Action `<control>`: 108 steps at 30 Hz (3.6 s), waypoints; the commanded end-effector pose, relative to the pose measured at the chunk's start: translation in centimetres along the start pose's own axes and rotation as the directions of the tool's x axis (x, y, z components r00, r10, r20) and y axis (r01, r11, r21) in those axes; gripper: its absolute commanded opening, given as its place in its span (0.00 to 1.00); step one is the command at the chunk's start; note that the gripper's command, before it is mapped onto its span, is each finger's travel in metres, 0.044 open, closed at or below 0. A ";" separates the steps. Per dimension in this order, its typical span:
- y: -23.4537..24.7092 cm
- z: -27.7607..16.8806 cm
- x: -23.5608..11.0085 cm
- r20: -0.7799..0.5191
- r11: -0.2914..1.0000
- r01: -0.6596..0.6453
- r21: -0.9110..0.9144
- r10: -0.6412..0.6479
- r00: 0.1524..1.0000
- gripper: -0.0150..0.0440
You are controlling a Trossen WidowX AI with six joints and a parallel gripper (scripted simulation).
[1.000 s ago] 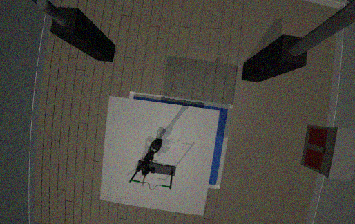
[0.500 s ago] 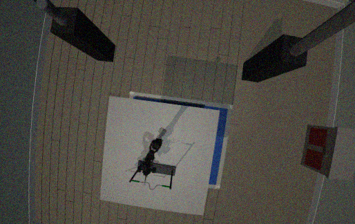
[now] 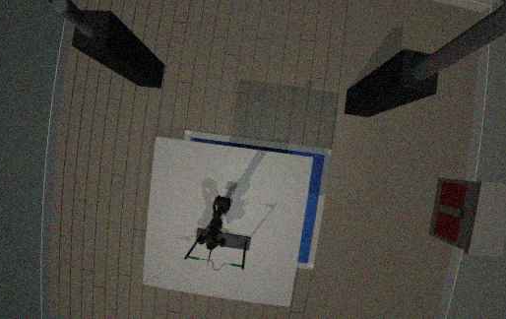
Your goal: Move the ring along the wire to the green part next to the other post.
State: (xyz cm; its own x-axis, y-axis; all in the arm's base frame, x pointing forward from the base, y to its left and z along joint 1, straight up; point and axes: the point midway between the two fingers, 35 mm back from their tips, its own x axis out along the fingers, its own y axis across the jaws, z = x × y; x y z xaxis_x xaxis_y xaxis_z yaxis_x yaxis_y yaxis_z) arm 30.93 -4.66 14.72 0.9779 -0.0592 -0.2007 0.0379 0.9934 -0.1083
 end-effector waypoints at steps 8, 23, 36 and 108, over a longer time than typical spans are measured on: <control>3.2 0.3 -1.8 -0.145 0.984 0.016 0.176 0.010 0.989 0.00; 9.1 3.0 -5.4 -0.376 0.842 0.061 0.536 0.174 0.910 0.00; 12.2 7.3 -8.0 -0.437 0.633 0.096 0.768 0.409 0.801 0.00; 4.9 8.9 -9.4 -0.697 0.984 -0.170 -0.050 0.088 0.711 0.00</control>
State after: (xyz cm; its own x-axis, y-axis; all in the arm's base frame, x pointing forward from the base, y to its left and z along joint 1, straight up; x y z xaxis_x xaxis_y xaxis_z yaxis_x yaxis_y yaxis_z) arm 23.67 2.43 24.72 0.5493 0.0258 -0.8352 -0.1100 0.9930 -0.0417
